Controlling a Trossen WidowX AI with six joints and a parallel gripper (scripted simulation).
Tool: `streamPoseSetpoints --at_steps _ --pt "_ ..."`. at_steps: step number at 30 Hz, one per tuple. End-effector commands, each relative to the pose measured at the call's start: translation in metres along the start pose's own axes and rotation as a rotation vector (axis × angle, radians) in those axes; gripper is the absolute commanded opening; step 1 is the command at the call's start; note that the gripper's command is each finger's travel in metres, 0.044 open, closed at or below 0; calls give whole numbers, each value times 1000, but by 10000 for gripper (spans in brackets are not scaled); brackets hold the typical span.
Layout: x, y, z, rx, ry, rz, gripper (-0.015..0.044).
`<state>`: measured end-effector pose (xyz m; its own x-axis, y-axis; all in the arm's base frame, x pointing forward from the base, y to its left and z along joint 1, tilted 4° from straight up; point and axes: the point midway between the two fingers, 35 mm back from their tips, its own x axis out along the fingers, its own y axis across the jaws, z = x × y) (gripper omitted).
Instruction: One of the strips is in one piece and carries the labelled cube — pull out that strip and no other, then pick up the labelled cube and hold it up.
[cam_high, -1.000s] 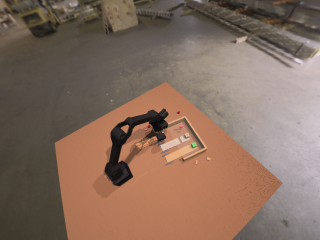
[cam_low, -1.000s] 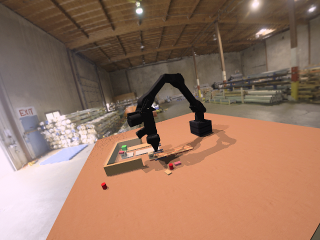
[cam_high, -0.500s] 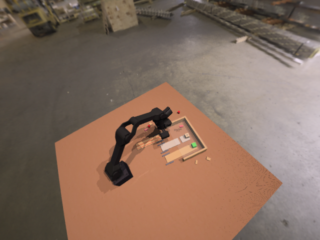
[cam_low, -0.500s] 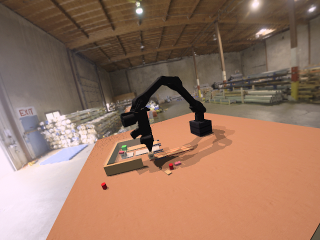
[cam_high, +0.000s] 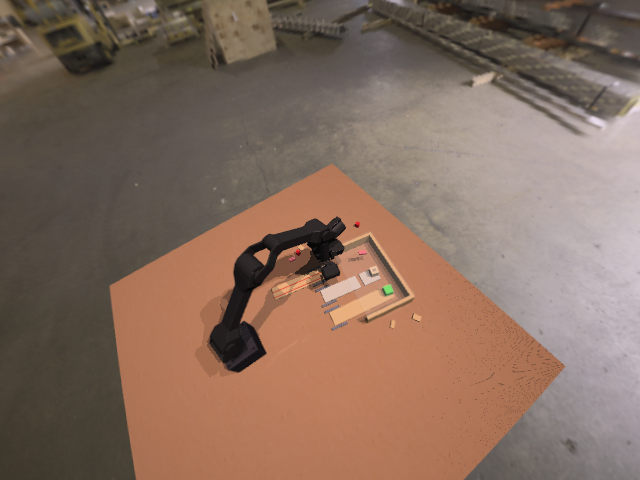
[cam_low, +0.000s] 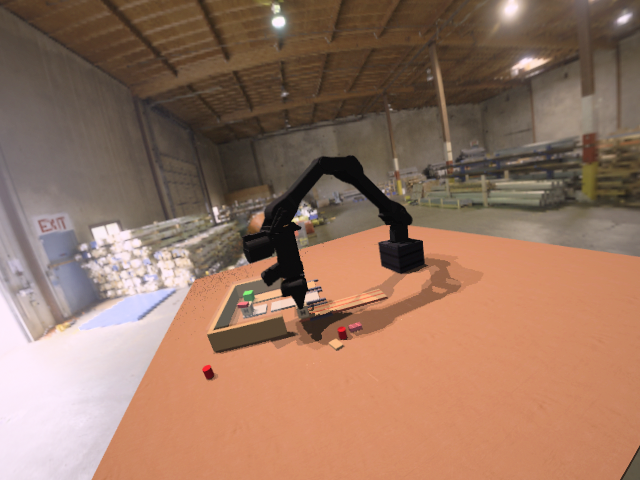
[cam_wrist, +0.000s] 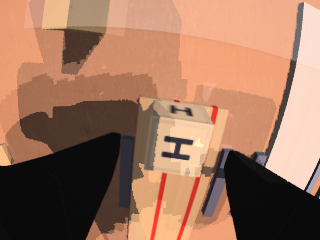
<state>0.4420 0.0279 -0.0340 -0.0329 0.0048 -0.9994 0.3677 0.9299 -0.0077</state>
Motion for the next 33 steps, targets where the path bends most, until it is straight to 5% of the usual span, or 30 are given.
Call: streamPoseSetpoints --at_steps 1,18,22,30,33 --pt "9 -1 0 -6 0 -3 250" --pt "31 -2 -1 -6 0 -3 250" --pt "28 -1 -1 0 3 -1 145" --pt "28 -1 -1 0 3 -1 92" --pt "28 -1 -2 0 3 -1 13"
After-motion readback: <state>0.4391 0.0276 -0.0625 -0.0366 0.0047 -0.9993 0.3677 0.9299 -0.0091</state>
